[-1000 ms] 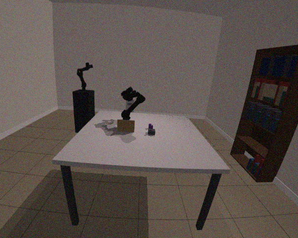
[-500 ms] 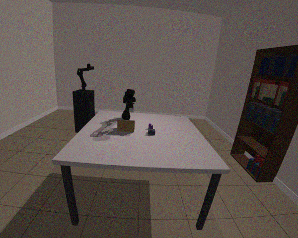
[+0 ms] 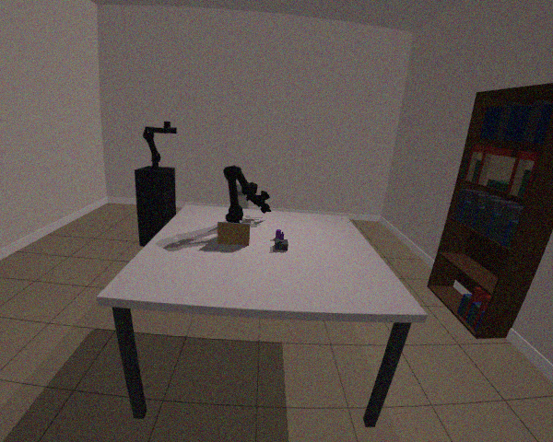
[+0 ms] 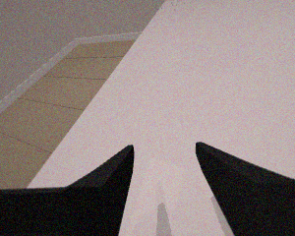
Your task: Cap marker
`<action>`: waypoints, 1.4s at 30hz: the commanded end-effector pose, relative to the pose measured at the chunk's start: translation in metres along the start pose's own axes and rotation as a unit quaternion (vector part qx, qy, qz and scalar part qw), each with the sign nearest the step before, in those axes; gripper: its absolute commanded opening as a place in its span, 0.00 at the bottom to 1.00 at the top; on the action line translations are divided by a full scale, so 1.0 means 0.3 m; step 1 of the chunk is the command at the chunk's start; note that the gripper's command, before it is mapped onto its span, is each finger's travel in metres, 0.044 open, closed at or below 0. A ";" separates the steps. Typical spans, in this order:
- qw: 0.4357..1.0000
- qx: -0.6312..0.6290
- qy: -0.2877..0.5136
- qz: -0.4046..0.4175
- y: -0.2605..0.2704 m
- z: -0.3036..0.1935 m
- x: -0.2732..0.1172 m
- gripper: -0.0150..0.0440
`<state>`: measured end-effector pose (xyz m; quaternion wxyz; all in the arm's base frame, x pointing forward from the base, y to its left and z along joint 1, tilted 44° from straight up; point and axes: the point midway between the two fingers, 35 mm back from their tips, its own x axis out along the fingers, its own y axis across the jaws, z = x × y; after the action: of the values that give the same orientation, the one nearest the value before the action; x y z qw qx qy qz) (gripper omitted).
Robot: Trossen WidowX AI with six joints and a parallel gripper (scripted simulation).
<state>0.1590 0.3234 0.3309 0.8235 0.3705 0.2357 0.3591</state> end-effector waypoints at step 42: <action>0.841 0.281 0.388 -0.253 -1.187 0.232 -0.434 0.68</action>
<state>0.2694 0.0269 0.1103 0.5897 0.3358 0.7157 0.1653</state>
